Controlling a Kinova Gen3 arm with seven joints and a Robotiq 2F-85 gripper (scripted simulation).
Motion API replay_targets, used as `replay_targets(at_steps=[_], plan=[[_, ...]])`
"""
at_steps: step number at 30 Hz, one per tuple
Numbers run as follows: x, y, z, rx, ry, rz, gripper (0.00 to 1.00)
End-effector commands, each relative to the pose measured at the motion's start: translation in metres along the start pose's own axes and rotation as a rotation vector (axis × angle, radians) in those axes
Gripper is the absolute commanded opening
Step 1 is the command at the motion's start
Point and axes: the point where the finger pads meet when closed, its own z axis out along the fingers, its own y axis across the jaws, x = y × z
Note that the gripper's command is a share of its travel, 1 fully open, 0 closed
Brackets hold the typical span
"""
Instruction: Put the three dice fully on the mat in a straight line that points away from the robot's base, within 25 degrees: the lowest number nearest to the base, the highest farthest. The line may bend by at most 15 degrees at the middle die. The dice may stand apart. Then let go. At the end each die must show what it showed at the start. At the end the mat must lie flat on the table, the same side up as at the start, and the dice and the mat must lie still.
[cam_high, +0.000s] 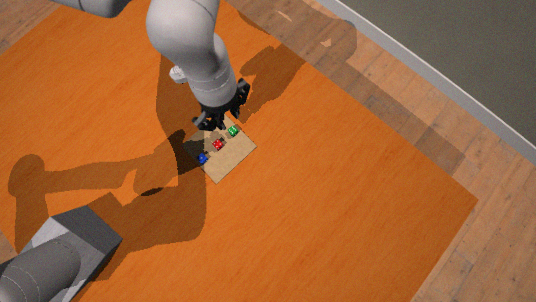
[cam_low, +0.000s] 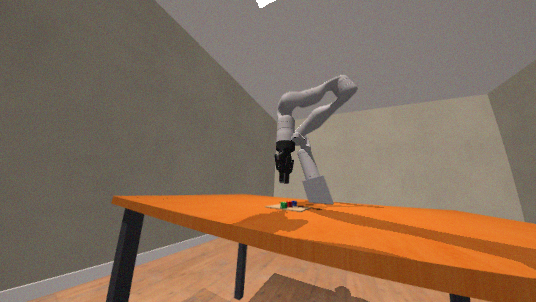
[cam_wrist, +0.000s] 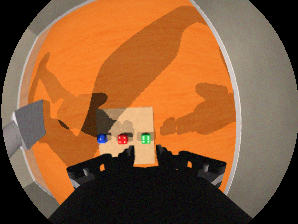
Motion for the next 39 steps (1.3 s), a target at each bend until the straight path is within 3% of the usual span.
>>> replay_targets(at_steps=[1,3,4,29,39], plan=[[0.003,0.002,-0.005,-0.007,0.006,-0.003,0.35],[0.003,0.002,-0.005,-0.007,0.006,-0.003,0.35],[0.003,0.002,-0.005,-0.007,0.006,-0.003,1.00],[0.003,0.002,-0.007,-0.007,0.006,-0.003,1.00],[0.003,0.002,-0.042,-0.007,0.006,-0.003,1.00]])
